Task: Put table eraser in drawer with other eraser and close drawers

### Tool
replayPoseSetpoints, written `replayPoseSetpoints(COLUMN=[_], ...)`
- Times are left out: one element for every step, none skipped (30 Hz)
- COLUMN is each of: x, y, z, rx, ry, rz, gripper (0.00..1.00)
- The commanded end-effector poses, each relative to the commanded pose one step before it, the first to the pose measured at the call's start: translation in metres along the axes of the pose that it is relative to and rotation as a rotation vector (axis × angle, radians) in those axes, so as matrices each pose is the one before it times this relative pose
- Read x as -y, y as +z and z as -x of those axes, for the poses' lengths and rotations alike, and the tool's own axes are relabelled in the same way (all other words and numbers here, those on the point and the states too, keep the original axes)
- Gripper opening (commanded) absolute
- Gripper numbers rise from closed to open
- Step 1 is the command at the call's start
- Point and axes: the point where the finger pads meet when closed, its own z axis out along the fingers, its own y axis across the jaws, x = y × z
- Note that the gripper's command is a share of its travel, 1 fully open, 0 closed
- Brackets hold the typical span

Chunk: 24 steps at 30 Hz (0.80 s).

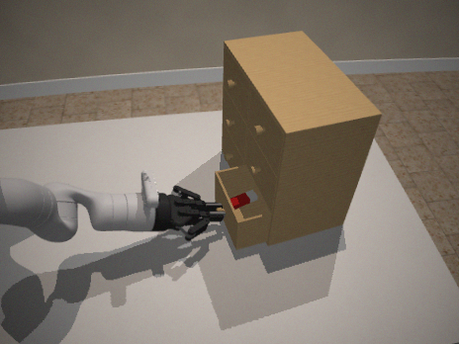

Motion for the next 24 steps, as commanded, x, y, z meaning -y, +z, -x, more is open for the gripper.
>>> replayPoseSetpoints(x=[-0.00095, 0.00000, 0.00000, 0.00000, 0.00000, 0.00000, 0.00000, 0.00000, 0.00000, 0.00000, 0.00000, 0.00000, 0.00000, 0.00000, 0.00000, 0.00000, 0.00000, 0.00000, 0.00000, 0.00000, 0.00000, 0.00000, 0.00000, 0.00000], y=[-0.00038, -0.00005, 0.00000, 0.00000, -0.00003, -0.00002, -0.00001, 0.00000, 0.00000, 0.00000, 0.00000, 0.00000, 0.00000, 0.00000, 0.00000, 0.00000, 0.00000, 0.00000, 0.00000, 0.00000, 0.00000, 0.00000, 0.00000, 0.00000], z=[-0.00075, 0.00002, 0.00000, 0.00000, 0.00001, 0.00001, 0.00000, 0.00000, 0.00000, 0.00000, 0.00000, 0.00000, 0.00000, 0.00000, 0.00000, 0.00000, 0.00000, 0.00000, 0.00000, 0.00000, 0.00000, 0.00000, 0.00000, 0.00000], rx=[-0.00124, 0.00000, 0.00000, 0.00000, 0.00000, 0.00000, 0.00000, 0.00000, 0.00000, 0.00000, 0.00000, 0.00000, 0.00000, 0.00000, 0.00000, 0.00000, 0.00000, 0.00000, 0.00000, 0.00000, 0.00000, 0.00000, 0.00000, 0.00000], ry=[-0.00059, 0.00000, 0.00000, 0.00000, 0.00000, 0.00000, 0.00000, 0.00000, 0.00000, 0.00000, 0.00000, 0.00000, 0.00000, 0.00000, 0.00000, 0.00000, 0.00000, 0.00000, 0.00000, 0.00000, 0.00000, 0.00000, 0.00000, 0.00000], rz=[0.00141, 0.00000, 0.00000, 0.00000, 0.00000, 0.00000, 0.00000, 0.00000, 0.00000, 0.00000, 0.00000, 0.00000, 0.00000, 0.00000, 0.00000, 0.00000, 0.00000, 0.00000, 0.00000, 0.00000, 0.00000, 0.00000, 0.00000, 0.00000], gripper=[0.13, 0.13, 0.13, 0.13, 0.13, 0.13, 0.13, 0.13, 0.13, 0.13, 0.13, 0.13, 0.13, 0.13, 0.13, 0.13, 0.13, 0.17, 0.17, 0.17, 0.17, 0.21, 0.21, 0.25])
